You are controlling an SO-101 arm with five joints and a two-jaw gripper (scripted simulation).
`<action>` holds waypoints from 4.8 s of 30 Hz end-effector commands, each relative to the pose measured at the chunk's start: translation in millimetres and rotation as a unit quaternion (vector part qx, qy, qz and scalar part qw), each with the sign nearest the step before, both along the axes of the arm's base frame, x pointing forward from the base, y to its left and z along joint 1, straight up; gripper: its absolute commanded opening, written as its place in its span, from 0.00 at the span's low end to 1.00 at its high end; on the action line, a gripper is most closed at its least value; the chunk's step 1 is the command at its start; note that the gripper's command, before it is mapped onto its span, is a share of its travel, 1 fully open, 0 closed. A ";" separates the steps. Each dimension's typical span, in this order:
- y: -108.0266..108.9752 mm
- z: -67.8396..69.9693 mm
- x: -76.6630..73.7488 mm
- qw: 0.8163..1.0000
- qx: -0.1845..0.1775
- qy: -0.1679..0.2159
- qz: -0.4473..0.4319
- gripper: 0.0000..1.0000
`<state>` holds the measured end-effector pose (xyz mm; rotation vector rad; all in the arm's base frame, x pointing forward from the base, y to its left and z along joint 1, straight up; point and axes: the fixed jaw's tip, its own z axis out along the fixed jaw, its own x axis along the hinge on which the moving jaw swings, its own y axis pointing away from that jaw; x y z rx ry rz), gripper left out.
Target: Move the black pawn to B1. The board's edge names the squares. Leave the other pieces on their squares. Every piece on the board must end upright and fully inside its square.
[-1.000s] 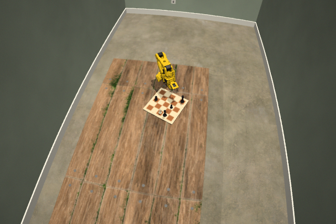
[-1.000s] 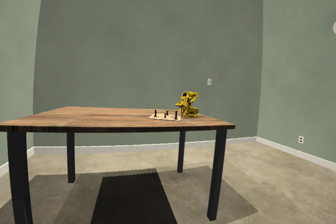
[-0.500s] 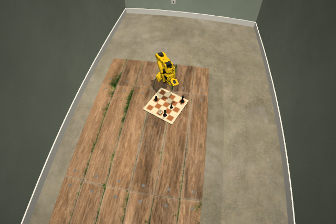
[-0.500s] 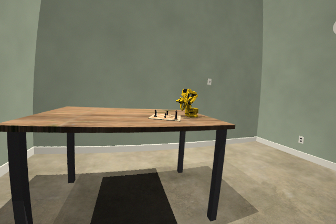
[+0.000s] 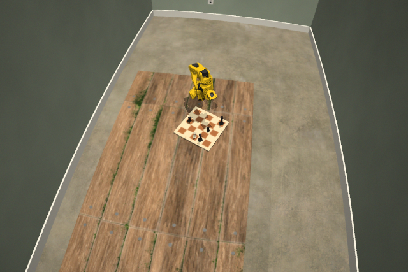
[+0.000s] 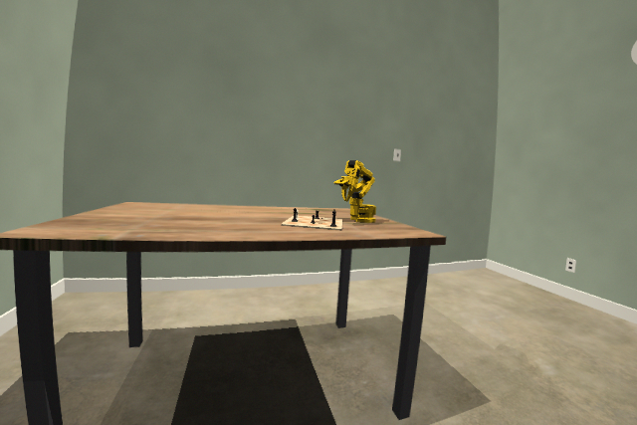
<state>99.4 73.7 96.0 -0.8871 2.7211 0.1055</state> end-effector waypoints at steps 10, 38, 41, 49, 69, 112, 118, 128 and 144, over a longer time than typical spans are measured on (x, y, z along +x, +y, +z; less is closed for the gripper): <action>13.8 7.8 38.9 0.999 0.021 -0.030 -0.035 0.03; 25.5 -1.5 141.9 0.983 0.070 -0.113 -0.131 0.09; 25.1 -2.9 141.9 0.982 0.070 -0.113 -0.132 0.09; 24.1 -6.9 141.9 0.982 0.069 -0.113 -0.133 0.09; 22.8 -12.9 138.7 0.982 0.069 -0.113 -0.133 0.09; 23.3 -82.8 140.0 0.982 0.069 -0.112 -0.133 0.09; 23.3 -84.5 139.9 0.982 0.069 -0.112 -0.133 0.09; 22.3 -84.6 137.0 0.982 0.069 -0.112 -0.133 0.09; 22.1 -80.5 136.2 0.982 0.069 -0.112 -0.133 0.09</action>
